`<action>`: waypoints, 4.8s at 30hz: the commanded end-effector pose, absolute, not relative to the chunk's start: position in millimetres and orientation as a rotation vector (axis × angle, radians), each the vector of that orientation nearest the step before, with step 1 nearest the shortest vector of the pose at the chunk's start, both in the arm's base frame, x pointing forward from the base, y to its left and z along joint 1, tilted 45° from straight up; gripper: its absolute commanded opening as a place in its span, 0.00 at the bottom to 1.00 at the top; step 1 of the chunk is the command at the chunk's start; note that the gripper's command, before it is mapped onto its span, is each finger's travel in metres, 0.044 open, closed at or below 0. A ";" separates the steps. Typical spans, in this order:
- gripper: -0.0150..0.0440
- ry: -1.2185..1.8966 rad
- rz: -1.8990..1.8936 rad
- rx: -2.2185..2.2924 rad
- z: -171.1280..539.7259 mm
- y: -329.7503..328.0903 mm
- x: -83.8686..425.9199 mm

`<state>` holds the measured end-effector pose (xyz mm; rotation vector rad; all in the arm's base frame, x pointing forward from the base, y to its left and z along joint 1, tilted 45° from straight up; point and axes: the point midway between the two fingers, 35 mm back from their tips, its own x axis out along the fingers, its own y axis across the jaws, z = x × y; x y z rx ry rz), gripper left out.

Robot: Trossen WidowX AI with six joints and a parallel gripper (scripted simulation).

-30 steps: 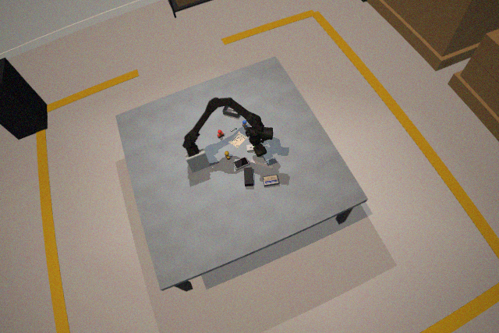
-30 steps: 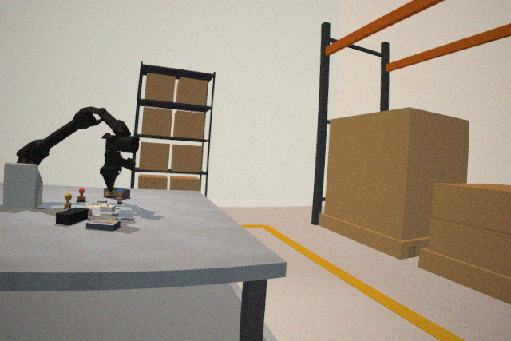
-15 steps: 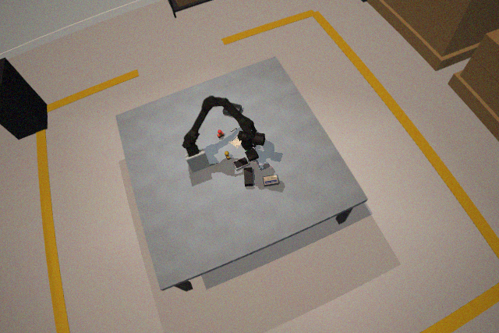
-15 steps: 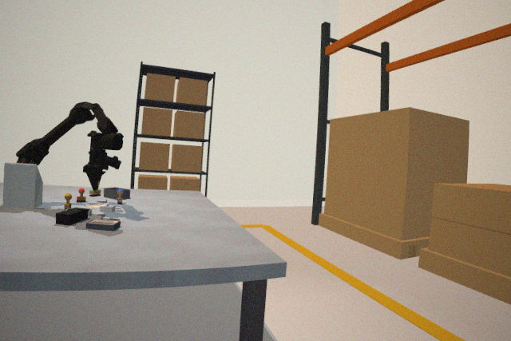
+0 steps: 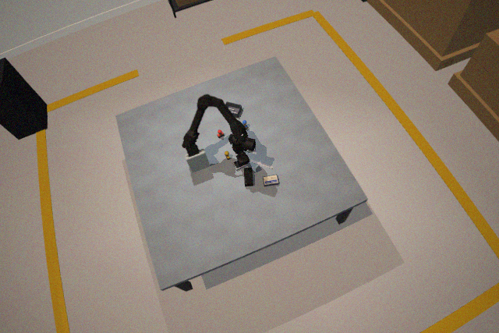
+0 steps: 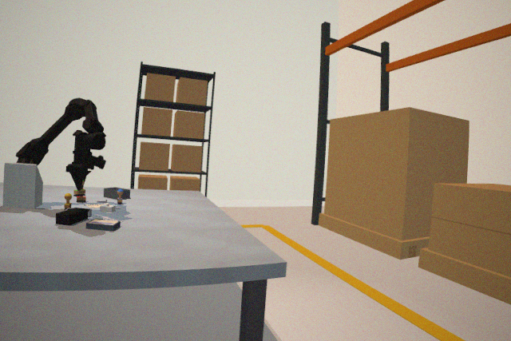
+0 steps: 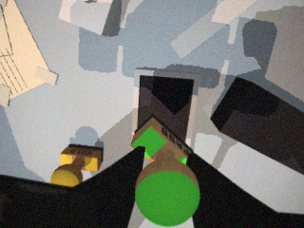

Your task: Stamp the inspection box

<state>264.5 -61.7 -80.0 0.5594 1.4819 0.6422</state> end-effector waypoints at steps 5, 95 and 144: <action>0.25 1.477 0.644 0.547 -81.8 -59.7 261.5; 0.25 1.474 0.650 0.546 -119.2 -22.4 260.4; 0.25 1.474 0.650 0.546 -122.1 -19.6 260.3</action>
